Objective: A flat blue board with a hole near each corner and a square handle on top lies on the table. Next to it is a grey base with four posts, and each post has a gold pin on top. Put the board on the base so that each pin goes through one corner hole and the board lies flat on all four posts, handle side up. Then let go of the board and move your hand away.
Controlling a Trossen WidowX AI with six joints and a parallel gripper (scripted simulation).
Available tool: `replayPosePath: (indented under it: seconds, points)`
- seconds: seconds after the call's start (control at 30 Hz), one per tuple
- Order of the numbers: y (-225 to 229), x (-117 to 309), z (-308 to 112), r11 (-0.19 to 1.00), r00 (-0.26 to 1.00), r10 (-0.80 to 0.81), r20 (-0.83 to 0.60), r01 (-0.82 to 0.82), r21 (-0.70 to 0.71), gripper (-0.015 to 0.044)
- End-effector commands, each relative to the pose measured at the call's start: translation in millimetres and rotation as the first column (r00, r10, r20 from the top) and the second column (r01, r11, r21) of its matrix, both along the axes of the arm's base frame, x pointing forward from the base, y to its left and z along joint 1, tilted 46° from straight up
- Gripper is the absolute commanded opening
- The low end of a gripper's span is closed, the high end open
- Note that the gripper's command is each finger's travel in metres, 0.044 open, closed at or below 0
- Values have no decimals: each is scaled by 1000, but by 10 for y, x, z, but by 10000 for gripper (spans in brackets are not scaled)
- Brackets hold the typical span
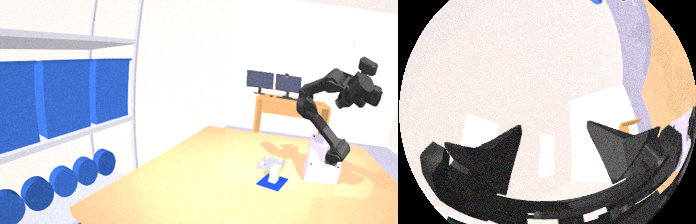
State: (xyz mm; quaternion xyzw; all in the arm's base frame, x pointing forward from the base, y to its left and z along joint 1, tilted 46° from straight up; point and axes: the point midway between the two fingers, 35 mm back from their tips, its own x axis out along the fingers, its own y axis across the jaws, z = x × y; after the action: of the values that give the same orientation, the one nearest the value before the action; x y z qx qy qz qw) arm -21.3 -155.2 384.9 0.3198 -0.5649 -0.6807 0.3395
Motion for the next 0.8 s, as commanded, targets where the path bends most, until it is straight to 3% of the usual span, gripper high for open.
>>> replayPosePath:
  seconds: [0.0, 0.2, 0.4, 0.57, 0.77]
  points:
    - [9, -26, 1, 1000, 1000, -10, 2, 10, 0, 426]
    - [466, -765, -12, 948, 946, -317, 72, 316, 27, 440]
    - [1238, -1284, -111, 788, 775, -615, 145, 611, 75, 440]
    - [1978, -1406, -240, 595, 567, -799, 199, 794, 123, 440]
    - [2830, -1178, -471, 325, 267, -920, 286, 929, 177, 440]
